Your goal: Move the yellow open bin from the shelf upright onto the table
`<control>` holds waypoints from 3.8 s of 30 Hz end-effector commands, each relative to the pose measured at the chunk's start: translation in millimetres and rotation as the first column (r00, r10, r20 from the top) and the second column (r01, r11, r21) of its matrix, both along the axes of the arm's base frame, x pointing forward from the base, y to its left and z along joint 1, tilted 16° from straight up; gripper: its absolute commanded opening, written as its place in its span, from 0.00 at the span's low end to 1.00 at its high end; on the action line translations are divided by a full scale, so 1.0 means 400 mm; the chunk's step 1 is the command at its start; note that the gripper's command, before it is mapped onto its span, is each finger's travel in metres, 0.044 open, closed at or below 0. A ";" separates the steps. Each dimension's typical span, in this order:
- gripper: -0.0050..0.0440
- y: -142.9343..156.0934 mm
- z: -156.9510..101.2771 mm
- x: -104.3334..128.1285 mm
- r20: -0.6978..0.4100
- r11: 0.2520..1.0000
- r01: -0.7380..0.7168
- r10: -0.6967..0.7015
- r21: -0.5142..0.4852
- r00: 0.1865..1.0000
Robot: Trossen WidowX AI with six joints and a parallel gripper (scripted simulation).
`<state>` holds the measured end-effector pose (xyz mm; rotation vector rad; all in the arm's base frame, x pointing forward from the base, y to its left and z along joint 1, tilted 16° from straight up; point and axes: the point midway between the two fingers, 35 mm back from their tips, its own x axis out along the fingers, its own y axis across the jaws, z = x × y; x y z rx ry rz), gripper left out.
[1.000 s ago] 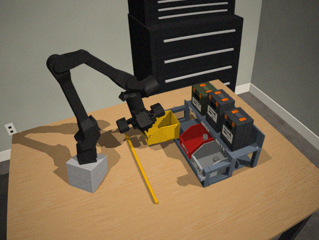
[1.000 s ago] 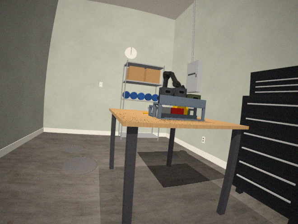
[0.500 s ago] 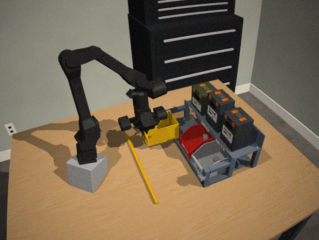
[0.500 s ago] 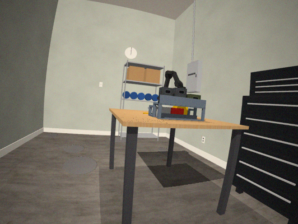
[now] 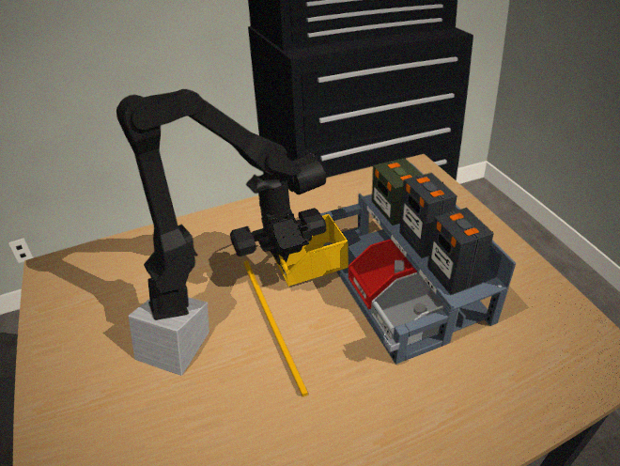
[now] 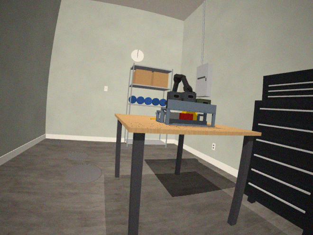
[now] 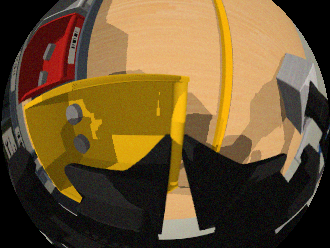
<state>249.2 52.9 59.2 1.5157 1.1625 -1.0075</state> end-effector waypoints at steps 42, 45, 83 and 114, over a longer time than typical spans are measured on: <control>0.10 0.008 -0.024 0.014 0.015 1.000 -0.002 0.002 0.003 1.000; 0.10 0.009 -0.033 0.013 0.010 1.000 0.000 0.000 0.003 1.000; 0.10 0.009 -0.036 0.012 0.008 1.000 0.001 -0.001 0.002 1.000; 0.10 0.009 -0.036 0.012 0.008 1.000 0.001 -0.001 0.002 1.000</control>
